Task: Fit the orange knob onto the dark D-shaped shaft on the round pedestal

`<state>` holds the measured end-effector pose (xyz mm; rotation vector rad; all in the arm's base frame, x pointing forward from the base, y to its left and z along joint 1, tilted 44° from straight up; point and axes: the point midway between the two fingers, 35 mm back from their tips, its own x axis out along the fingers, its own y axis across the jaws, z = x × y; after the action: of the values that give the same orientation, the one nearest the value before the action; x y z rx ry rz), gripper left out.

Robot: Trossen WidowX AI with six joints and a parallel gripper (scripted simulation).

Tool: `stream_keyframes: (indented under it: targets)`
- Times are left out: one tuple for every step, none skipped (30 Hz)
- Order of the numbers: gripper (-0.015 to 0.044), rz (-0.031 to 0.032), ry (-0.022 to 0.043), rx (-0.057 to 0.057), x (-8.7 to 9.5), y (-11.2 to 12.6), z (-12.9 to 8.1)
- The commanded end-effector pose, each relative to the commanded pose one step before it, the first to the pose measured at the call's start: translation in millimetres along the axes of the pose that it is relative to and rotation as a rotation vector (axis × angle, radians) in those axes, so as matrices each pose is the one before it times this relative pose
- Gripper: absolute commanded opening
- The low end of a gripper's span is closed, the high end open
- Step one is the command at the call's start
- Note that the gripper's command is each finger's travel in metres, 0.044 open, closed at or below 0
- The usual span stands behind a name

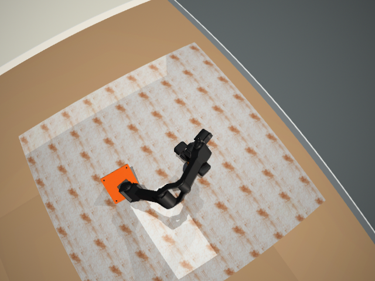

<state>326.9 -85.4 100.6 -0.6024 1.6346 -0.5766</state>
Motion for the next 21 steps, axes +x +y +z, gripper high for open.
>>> stream_keyframes:
  targets:
    - [0.0000,-0.00063,0.00036,-0.0011,-3.00,-0.21,1.34]
    - [0.0000,0.00003,0.00000,0.0000,-0.79,-0.05,0.18]
    - [0.0000,0.00002,0.00000,0.0000,-0.51,-0.02,-0.03]
    - [0.0000,0.00000,0.00000,-0.0087,-0.06,0.00,0.00]
    - [0.0000,0.00000,0.00000,-0.0166,-0.10,-0.01,0.03]
    - [0.0000,0.00001,0.00000,-0.0281,-0.15,-0.02,0.08]
    - [0.0000,0.00001,-0.00001,-0.0321,-0.19,-0.06,0.16]
    - [0.0000,0.00000,-0.00001,-0.0385,-0.23,-0.13,0.30]
    - [0.0000,0.00000,-0.00003,-0.0437,-0.22,-0.25,0.52]
    - [0.0000,-0.00002,-0.00003,-0.0310,-0.02,-0.36,0.66]
    - [0.0000,-0.00002,-0.00003,-0.0079,0.17,-0.31,0.51]
    - [0.0000,-0.00004,-0.00004,-0.0026,0.35,-0.50,0.73]
    - [0.0000,-0.00003,-0.00002,0.0000,0.34,-0.33,0.34]
    - [0.0000,-0.00002,0.00000,0.0000,0.38,-0.11,-0.03]
    - [0.0000,-0.00002,0.00001,0.0000,0.39,-0.01,-0.16]
    - [0.0000,-0.00006,0.00001,0.0000,1.21,0.02,-0.12]
    - [0.0000,-0.00003,0.00001,0.0000,0.81,0.08,-0.20]
    - [0.0000,-0.00002,0.00002,0.0000,0.71,0.19,-0.28]
    - [0.0000,-0.00001,0.00001,0.0000,0.33,0.15,-0.13]
    - [0.0000,-0.00002,-0.00001,0.0000,0.27,-0.14,0.11]
    - [0.0000,-0.00002,-0.00001,0.0000,0.20,-0.13,0.19]
